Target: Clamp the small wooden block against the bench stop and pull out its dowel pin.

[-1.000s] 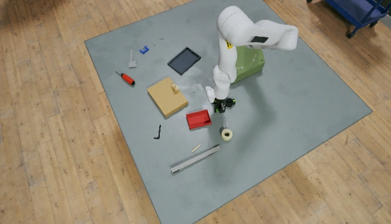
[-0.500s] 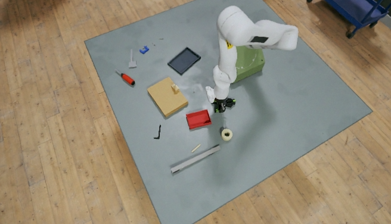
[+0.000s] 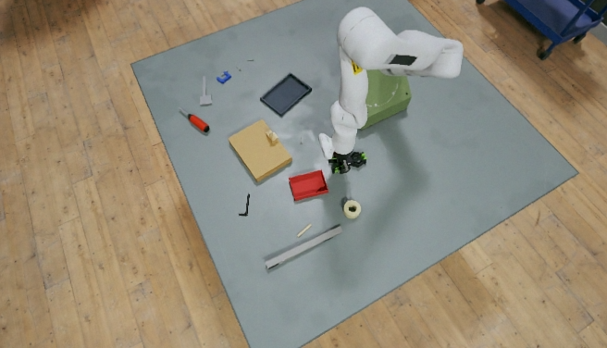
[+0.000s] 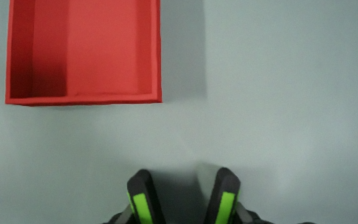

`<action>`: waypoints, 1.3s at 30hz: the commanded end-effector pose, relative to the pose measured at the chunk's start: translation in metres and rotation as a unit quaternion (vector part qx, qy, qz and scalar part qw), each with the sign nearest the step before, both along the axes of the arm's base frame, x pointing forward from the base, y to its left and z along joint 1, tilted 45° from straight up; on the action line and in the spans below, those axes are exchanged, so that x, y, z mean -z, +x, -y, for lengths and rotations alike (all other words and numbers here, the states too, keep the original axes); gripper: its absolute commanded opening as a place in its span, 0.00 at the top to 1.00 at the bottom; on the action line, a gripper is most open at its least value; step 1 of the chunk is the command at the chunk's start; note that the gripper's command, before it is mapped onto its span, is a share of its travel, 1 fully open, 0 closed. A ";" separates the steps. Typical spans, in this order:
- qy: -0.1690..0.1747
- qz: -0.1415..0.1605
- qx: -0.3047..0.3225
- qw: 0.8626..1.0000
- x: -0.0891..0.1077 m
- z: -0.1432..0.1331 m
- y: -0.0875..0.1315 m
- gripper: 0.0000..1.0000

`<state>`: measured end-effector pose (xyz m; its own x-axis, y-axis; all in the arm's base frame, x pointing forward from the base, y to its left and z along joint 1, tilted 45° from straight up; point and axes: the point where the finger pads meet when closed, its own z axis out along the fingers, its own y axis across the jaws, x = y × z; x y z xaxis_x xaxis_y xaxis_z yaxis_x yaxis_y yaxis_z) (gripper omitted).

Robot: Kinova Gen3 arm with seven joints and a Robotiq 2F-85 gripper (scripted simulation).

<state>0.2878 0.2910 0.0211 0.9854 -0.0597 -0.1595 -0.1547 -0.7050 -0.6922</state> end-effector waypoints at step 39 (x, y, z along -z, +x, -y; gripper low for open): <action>0.000 0.000 0.000 1.000 -0.003 0.003 0.000 0.68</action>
<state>0.2875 0.2881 0.0242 0.9853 -0.0584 -0.1605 -0.1545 -0.7049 -0.6922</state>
